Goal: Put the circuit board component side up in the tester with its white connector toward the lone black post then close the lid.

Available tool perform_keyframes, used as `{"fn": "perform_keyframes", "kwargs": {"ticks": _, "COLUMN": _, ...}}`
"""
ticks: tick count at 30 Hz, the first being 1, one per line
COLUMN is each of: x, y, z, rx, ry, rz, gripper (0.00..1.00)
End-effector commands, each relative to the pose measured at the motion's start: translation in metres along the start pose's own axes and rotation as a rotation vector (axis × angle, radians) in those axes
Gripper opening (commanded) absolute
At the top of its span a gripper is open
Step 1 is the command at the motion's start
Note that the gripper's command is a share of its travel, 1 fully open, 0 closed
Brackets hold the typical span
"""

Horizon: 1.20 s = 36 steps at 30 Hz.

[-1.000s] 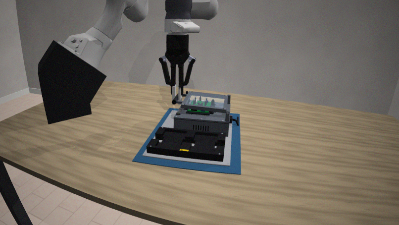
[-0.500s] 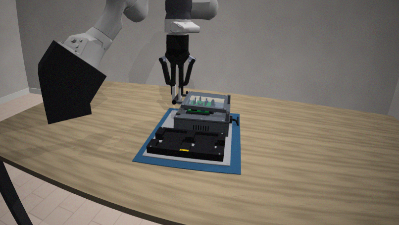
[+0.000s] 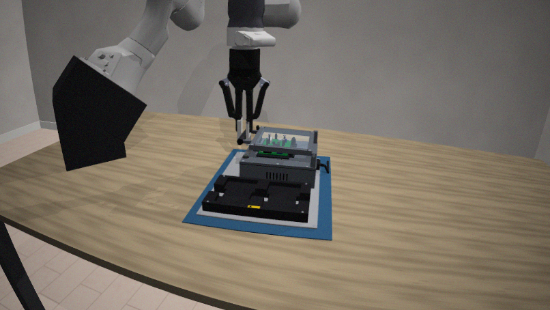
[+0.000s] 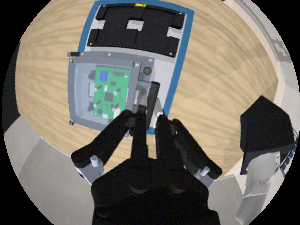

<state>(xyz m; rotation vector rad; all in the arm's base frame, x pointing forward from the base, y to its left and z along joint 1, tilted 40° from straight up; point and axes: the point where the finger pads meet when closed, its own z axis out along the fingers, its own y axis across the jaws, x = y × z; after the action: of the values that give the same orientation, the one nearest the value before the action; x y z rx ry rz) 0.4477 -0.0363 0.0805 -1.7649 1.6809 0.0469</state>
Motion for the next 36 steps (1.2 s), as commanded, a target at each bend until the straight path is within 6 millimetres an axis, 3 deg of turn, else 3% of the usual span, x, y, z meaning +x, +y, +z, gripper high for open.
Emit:
{"fn": "perform_keyframes", "kwargs": {"ticks": 1, "x": -0.0012, "y": -0.0008, "z": 0.0026, "rx": -0.002, "ry": 0.0, "rz": -0.002, "gripper": 0.0}}
{"fn": "perform_keyframes", "kwargs": {"ticks": 36, "x": -0.0012, "y": -0.0008, "z": 0.0056, "rx": -0.002, "ry": 0.0, "rz": -0.002, "gripper": 0.0}}
